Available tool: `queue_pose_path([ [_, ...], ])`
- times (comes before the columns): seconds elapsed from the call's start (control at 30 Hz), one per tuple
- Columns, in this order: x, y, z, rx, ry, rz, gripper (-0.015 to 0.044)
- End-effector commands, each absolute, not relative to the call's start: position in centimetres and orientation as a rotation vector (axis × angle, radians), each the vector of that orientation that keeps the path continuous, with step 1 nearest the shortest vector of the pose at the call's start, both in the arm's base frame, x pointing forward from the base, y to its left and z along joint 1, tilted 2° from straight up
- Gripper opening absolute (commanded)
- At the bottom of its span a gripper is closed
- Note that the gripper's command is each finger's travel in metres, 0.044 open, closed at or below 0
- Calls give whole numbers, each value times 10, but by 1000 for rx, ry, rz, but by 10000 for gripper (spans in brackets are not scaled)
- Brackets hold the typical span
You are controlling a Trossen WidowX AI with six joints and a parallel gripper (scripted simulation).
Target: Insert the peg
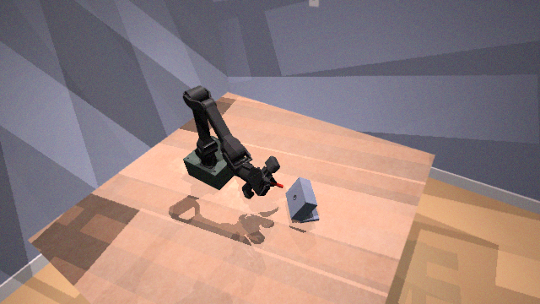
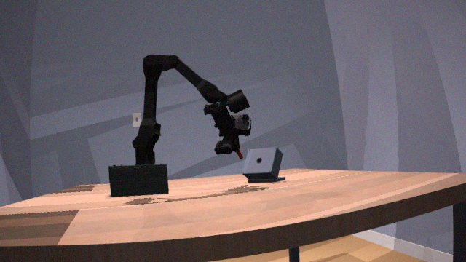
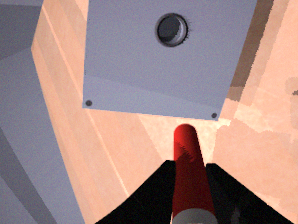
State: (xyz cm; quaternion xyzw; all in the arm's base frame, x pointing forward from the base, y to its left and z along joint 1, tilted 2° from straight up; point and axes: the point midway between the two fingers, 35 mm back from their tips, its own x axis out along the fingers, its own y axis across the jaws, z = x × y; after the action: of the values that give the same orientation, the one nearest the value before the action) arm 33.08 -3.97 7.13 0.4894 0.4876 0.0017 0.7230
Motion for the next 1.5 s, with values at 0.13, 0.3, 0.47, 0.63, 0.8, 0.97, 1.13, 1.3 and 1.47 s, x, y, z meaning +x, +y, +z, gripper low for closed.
queue_pose_path([
  [0.13, 330, -49, 74, 1131, 1034, 9, 0],
  [0.3, 329, -55, 75, 1155, 1010, 11, 0],
  [0.47, 328, -61, 77, 1177, 986, 14, 0],
  [0.63, 327, -67, 79, 1199, 962, 16, 0],
  [0.8, 325, -72, 80, 1220, 937, 19, 0],
  [0.97, 324, -78, 82, 1240, 912, 22, 0],
  [1.13, 322, -84, 83, 1260, 887, 25, 0],
  [1.3, 324, -84, 83, 1265, 880, 26, 0],
  [1.47, 329, -84, 80, 1270, 872, 26, 0],
])
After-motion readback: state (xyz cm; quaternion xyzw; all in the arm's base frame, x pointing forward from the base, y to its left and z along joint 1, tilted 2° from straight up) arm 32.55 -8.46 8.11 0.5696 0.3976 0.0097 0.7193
